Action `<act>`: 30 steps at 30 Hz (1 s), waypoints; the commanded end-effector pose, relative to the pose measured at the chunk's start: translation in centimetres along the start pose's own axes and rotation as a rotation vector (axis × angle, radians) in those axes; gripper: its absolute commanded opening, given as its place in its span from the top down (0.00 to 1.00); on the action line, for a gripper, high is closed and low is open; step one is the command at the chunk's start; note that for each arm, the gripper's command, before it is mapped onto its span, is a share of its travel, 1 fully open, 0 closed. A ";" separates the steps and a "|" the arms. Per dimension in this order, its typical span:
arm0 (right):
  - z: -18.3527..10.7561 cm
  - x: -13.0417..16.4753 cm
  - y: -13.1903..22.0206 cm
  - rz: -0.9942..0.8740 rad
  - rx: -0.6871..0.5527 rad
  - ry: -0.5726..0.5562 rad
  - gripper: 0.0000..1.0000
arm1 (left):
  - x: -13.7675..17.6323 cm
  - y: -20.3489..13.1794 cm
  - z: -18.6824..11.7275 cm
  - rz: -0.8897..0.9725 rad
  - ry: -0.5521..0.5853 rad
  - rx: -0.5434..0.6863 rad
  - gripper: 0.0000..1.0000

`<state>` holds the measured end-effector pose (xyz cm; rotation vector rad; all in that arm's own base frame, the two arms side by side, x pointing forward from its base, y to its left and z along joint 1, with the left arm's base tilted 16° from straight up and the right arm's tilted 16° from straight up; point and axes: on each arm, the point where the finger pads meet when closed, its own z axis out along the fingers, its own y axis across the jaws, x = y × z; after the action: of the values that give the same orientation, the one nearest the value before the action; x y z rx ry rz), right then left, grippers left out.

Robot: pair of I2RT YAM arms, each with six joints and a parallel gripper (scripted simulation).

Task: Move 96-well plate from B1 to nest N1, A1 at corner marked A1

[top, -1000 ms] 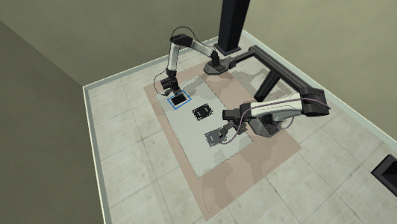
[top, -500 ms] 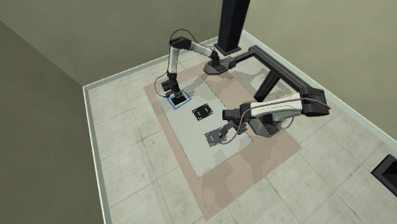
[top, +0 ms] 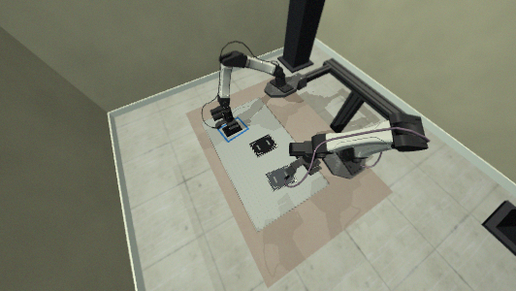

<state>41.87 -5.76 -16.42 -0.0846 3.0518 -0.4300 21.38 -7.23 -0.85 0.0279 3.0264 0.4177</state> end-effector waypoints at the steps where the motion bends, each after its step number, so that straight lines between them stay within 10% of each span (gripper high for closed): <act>1: 1.0 -0.9 -0.1 0.005 -0.010 -0.021 0.00 | 0.7 0.2 -0.2 0.001 0.009 0.003 0.00; 30: 1.6 -2.0 0.0 0.004 -0.007 -0.058 0.00 | 0.7 0.2 -0.2 0.001 0.009 0.003 0.00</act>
<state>42.55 -6.52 -18.95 -0.0824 3.0403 -0.4279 21.38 -7.23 -0.85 0.0279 3.0264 0.4177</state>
